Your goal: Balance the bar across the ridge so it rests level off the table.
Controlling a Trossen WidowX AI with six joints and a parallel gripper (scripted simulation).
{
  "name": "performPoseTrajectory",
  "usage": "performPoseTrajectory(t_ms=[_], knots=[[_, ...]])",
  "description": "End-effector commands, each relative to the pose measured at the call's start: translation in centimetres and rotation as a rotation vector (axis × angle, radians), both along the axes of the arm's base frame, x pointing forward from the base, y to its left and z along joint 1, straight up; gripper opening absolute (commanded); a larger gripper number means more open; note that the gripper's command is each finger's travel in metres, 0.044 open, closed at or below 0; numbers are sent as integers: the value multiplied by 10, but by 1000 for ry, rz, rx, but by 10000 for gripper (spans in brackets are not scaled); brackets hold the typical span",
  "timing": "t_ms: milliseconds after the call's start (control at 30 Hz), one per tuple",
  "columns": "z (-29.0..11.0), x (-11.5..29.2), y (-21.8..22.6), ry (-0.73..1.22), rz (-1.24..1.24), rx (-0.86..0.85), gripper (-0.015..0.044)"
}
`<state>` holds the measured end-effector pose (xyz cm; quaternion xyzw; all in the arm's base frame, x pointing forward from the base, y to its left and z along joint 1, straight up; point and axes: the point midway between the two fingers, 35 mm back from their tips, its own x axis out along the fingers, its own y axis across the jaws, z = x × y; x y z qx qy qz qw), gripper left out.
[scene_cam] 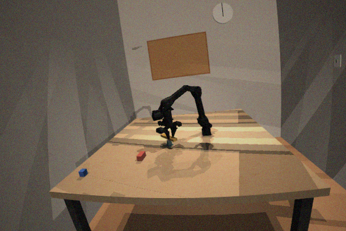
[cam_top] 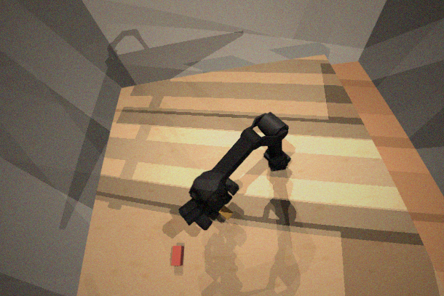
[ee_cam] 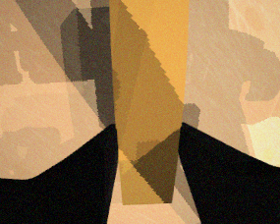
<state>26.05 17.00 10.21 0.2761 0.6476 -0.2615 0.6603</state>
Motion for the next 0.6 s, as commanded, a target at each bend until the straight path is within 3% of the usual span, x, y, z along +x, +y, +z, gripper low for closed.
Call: performPoseTrajectory(t_ms=[0, 567], knots=[[0, 0, 1, 0, -5, 4, 0], [-2, 0, 1, 0, -5, 4, 0]])
